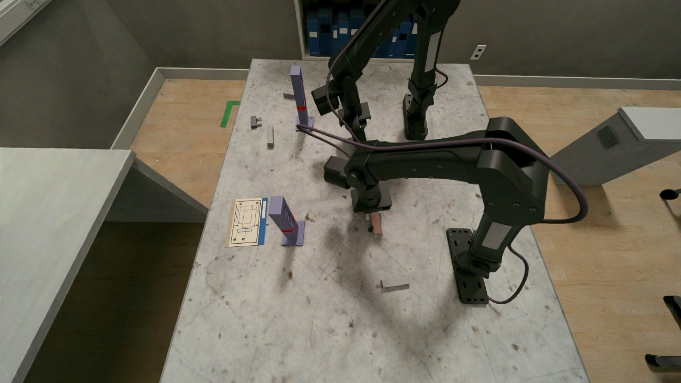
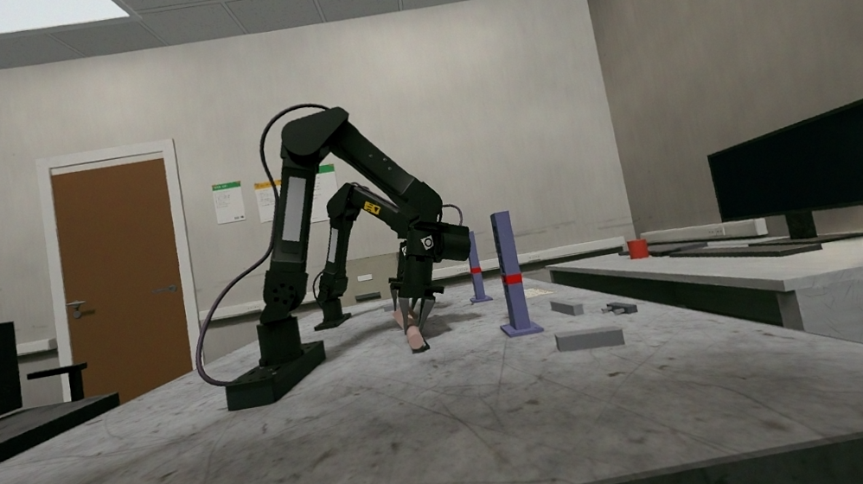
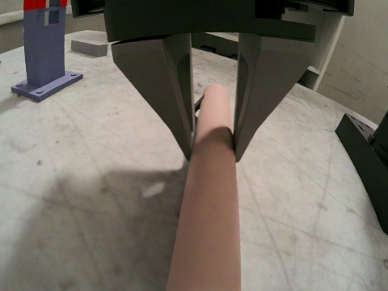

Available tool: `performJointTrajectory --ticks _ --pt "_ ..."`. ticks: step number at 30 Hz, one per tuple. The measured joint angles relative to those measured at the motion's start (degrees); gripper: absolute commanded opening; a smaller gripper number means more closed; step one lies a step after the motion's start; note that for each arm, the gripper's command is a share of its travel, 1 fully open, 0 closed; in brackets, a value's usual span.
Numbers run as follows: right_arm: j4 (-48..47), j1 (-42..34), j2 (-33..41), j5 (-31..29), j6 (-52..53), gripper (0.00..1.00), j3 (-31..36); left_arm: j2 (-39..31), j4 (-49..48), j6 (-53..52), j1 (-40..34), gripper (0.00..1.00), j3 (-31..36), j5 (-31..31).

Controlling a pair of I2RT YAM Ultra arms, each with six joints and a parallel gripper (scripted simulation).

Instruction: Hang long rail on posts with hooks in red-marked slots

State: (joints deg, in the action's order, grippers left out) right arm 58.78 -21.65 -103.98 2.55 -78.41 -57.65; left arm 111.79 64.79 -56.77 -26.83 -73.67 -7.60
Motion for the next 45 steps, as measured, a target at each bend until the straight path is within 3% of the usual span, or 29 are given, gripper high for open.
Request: performJointTrajectory --ticks 3,5,7,9,15,19,31,33,37,39,45 --pt "0.0 0.0 0.0 0.0 0.0 0.18 0.0 0.0 0.0 0.0 0.0 0.48 0.0 0.0" --pt "0.0 0.0 0.0 0.0 -0.1 0.0 0.0 0.0 0.0 0.0 0.0 0.48 0.0 0.0" --pt "0.0 0.0 0.0 0.0 -0.1 0.0 0.0 0.0 0.0 0.0 0.0 0.48 0.0 0.0" --pt "0.0 0.0 0.0 0.0 -0.1 0.19 0.0 0.0 0.0 0.0 0.0 0.44 0.0 0.0" --pt "0.0 0.0 0.0 0.0 -0.1 0.19 0.0 0.0 0.0 0.0 0.0 0.35 0.0 0.0" --pt "0.0 0.0 0.0 0.0 -0.1 0.19 0.0 0.0 0.0 0.0 0.0 0.35 0.0 0.0" --pt "0.0 0.0 0.0 0.0 -0.1 0.19 0.0 0.0 -0.4 0.0 0.0 0.18 0.0 0.2" --pt "0.0 0.0 0.0 0.0 -0.1 0.19 0.0 0.0 -0.4 0.0 0.0 0.0 0.0 0.2" --pt "0.0 0.0 0.0 0.0 -0.1 0.19 0.0 0.0 -0.5 0.0 0.0 0.0 0.1 0.2" --pt "0.0 0.0 0.0 0.0 -0.1 0.19 0.0 0.0 -0.5 0.0 0.1 0.19 0.1 0.1" --pt "0.0 0.0 0.0 0.0 -0.1 0.19 0.0 0.0 -0.5 0.0 0.1 0.19 0.1 0.1"
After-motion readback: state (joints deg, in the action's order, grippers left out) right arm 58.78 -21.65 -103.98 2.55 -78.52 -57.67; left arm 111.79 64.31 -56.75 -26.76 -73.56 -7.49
